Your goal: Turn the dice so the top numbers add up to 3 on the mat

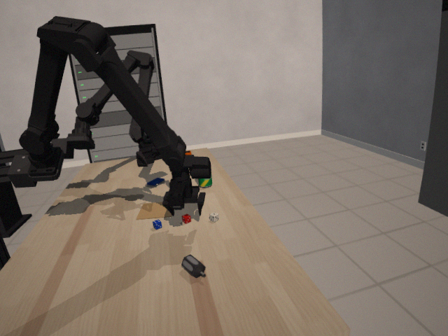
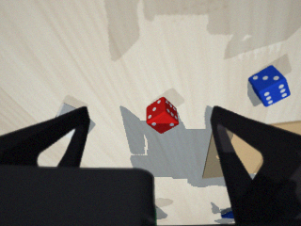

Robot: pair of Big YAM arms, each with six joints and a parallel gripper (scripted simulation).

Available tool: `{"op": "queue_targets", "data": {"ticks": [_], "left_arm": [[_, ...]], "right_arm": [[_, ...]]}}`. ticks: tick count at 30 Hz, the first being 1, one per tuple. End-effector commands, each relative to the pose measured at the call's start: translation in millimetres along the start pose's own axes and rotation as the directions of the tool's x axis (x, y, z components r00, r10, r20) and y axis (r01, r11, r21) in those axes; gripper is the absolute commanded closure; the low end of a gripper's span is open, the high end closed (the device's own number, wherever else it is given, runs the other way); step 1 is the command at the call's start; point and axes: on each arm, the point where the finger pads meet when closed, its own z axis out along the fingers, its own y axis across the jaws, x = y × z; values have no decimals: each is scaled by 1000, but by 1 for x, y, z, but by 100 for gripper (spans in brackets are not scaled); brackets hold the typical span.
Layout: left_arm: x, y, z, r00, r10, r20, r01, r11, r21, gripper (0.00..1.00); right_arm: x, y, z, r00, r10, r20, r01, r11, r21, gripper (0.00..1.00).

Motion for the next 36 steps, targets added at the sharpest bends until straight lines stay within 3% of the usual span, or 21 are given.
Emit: {"op": "queue_targets", "data": {"ticks": [1, 13, 17, 19, 20, 24, 34, 36], "left_arm": [[-15, 22, 11, 999, -4, 39, 6, 997, -71, 0], [-24, 55, 23, 997, 37, 66, -28, 991, -128, 0], [-27, 59, 23, 996, 52, 67, -43, 990, -132, 0], [-27, 59, 23, 996, 52, 67, -43, 990, -132, 0], [-30, 62, 22, 996, 62, 66, -53, 990, -134, 0], [-31, 67, 23, 996, 77, 36, -73, 991, -109, 0], [-33, 78, 25, 996, 80, -35, -82, 996, -44, 0], [-33, 78, 25, 996, 80, -35, -82, 996, -44, 0]], "right_arm": [[16, 59, -8, 994, -113, -1, 113, 994, -15, 0], [19, 102, -10, 990, -140, 0, 140, 990, -13, 0], [28, 101, -8, 959, -284, -1, 284, 959, 6, 45], [28, 101, -8, 959, -284, -1, 284, 959, 6, 45], [33, 99, -8, 938, -346, -3, 346, 938, 20, 51], [54, 88, -4, 838, -546, -19, 545, 833, 91, 51], [74, 68, 3, 572, -813, -104, 812, 545, 206, 51], [74, 68, 3, 572, -813, -104, 812, 545, 206, 51]]}}
